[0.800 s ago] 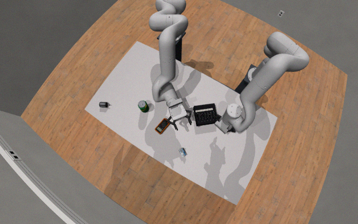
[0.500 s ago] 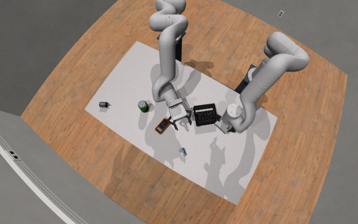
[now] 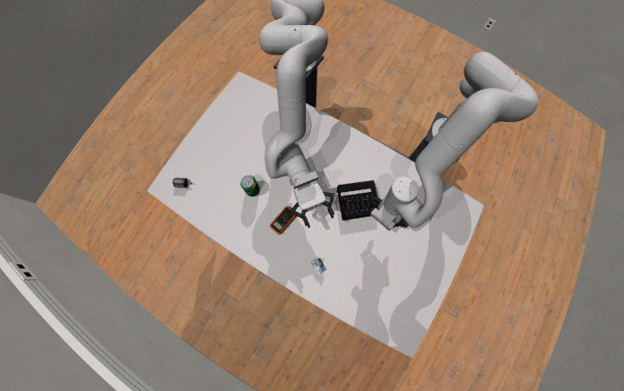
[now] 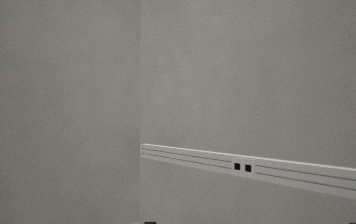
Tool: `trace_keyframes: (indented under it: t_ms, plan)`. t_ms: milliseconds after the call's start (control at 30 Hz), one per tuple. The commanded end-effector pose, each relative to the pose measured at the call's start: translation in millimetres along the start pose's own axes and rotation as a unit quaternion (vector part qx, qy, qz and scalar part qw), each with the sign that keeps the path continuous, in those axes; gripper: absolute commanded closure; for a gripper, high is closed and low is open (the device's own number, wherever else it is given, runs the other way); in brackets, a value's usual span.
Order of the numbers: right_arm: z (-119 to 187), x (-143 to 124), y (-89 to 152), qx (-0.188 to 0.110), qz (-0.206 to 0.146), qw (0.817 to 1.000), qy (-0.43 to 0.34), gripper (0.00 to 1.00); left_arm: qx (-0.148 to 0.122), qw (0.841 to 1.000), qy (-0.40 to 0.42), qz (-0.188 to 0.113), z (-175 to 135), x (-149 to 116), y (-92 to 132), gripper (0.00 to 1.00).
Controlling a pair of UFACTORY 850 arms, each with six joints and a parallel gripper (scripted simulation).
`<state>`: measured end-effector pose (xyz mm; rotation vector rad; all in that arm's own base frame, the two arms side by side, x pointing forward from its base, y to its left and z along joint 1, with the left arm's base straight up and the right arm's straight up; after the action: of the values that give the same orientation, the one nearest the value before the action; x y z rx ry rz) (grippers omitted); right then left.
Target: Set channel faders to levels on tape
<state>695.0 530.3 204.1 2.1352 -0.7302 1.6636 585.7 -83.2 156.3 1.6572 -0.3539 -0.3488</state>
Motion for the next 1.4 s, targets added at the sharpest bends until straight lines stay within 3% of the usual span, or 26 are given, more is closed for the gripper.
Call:
trace_keyframes:
  t_ms: [0,300,333,567,800,867,967,1367]
  plan:
    - [2.7,5.0,0.7,0.001,0.002,1.0,-0.002,0.0,-0.012,0.999,0.035,0.003,29.3,14.7,26.0,0.0]
    - [19.3,22.0,9.3,0.004,0.001,1.0,-0.015,0.0,-0.029,0.997,0.072,0.005,64.3,27.1,53.9,0.0]
    - [23.1,26.0,11.4,0.005,0.001,1.0,-0.018,0.0,-0.037,0.996,0.086,0.005,79.5,31.4,65.6,0.0]
    - [61.3,65.3,36.2,0.011,-0.002,0.999,-0.047,0.0,-0.056,0.992,0.115,0.004,113.2,38.9,91.4,0.0]
    - [109.5,115.3,78.0,0.017,-0.011,0.996,-0.088,0.0,-0.057,0.991,0.117,0.004,115.3,39.3,93.1,0.0]
    - [109.5,115.3,78.0,0.017,-0.011,0.996,-0.088,0.0,-0.057,0.991,0.117,0.004,115.3,39.3,93.1,0.0]
    - [136.7,144.0,107.6,0.018,-0.02,0.993,-0.111,0.0,-0.057,0.991,0.117,0.004,115.3,39.3,93.1,0.0]
    - [195.5,208.5,194.8,0.009,-0.049,0.984,-0.169,0.0,-0.056,0.994,0.096,0.005,114.7,39.2,91.8,0.0]
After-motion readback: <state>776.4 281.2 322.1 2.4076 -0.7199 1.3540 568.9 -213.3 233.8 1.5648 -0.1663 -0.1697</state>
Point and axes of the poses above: on each arm, the point where the finger pads meet when closed, its own y axis back along the fingers, its own z axis across the jaws, x = y × z, the point moved 4 cm from there along y, back along the fingers, and after that the axes turned 15 degrees about -y, right-handed, at the moved point
